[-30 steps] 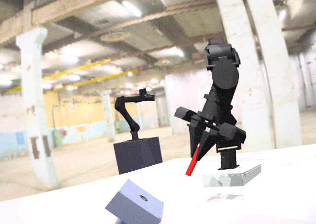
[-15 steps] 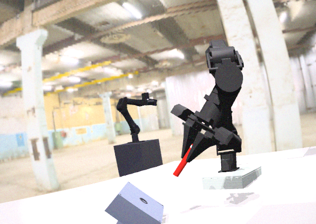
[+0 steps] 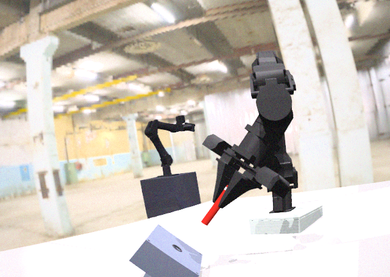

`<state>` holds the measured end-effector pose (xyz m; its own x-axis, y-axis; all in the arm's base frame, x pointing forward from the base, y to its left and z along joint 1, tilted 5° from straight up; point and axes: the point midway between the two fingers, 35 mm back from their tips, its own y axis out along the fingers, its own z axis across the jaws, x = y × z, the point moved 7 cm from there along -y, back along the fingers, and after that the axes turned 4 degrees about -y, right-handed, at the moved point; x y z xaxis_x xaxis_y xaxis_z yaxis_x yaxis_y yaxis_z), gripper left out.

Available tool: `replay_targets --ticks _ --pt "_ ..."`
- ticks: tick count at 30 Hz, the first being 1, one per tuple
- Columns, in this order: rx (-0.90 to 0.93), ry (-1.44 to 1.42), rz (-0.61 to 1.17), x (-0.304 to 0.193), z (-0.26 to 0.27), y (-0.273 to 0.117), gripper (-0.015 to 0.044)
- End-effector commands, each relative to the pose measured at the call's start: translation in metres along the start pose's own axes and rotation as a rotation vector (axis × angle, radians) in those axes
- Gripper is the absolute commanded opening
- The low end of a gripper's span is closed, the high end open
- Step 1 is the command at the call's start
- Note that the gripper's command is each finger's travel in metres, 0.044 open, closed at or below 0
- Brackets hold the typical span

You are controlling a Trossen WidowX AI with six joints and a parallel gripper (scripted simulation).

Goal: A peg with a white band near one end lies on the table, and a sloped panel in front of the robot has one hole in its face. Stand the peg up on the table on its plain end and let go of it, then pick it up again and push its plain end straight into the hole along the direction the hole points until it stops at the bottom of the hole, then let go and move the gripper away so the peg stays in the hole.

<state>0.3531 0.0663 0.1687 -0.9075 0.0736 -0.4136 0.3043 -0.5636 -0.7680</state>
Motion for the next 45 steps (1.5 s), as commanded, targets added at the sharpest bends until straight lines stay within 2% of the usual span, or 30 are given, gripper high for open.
replay_targets --ticks 1,14,40,45 --pt "0.014 -0.006 0.004 -0.001 0.0 0.009 0.0" --pt "0.043 -0.008 0.028 -0.006 0.0 0.036 0.0" --pt "0.048 0.001 0.033 -0.006 0.001 0.063 0.0" --pt "0.047 0.007 0.037 -0.007 0.001 0.058 0.0"
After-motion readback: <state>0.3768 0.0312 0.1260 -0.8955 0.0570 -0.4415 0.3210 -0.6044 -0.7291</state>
